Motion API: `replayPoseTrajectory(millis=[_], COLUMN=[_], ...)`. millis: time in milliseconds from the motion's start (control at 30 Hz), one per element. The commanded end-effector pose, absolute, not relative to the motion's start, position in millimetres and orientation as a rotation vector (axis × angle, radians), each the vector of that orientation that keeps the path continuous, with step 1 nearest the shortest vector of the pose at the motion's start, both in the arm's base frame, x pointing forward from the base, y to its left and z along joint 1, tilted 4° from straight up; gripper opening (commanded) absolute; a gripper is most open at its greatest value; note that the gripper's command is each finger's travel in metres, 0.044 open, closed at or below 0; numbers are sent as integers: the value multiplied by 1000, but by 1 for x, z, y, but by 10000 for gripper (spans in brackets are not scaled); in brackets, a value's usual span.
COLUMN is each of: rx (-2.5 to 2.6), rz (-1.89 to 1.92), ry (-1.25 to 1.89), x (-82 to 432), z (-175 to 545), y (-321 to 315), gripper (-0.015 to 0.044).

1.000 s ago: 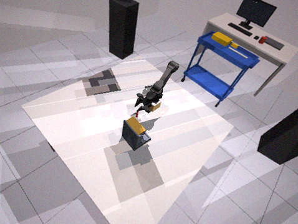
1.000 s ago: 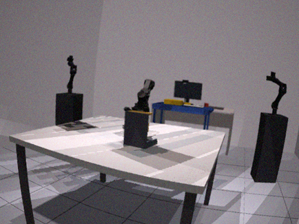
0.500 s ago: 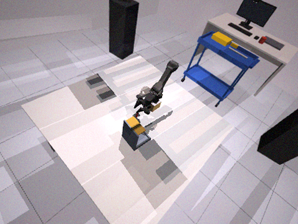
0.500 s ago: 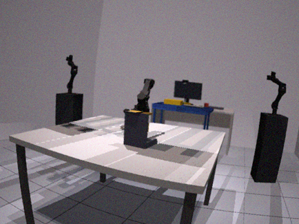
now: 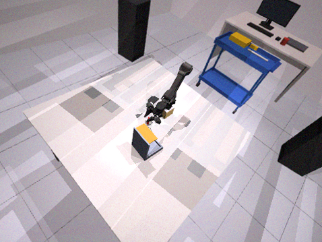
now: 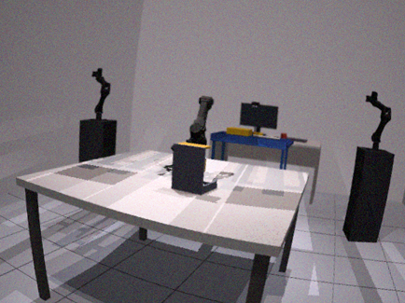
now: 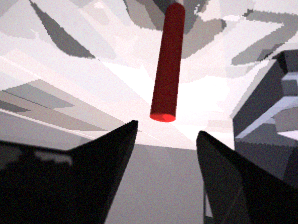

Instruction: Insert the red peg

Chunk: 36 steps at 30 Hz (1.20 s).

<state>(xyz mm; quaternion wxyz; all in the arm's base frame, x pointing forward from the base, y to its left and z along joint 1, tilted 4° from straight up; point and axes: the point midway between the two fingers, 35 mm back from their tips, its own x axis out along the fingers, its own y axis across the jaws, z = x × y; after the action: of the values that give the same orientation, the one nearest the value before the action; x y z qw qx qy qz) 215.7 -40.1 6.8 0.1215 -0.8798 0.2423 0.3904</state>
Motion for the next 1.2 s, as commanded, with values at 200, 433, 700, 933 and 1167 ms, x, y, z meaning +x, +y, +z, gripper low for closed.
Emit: replayPoseTrajectory(millis=[200,433,700,933,1167], rx=[-2562,-2562,-2561,-2567,-2567], rz=[1150,1151,1151,1147,1147], ry=[717,717,718,709,709], x=[210,206,203,205,205], z=[-12,-22,-28,-26,-26], y=[-40,-40,-40,-40,-40], gripper=[220,220,220,89,23])
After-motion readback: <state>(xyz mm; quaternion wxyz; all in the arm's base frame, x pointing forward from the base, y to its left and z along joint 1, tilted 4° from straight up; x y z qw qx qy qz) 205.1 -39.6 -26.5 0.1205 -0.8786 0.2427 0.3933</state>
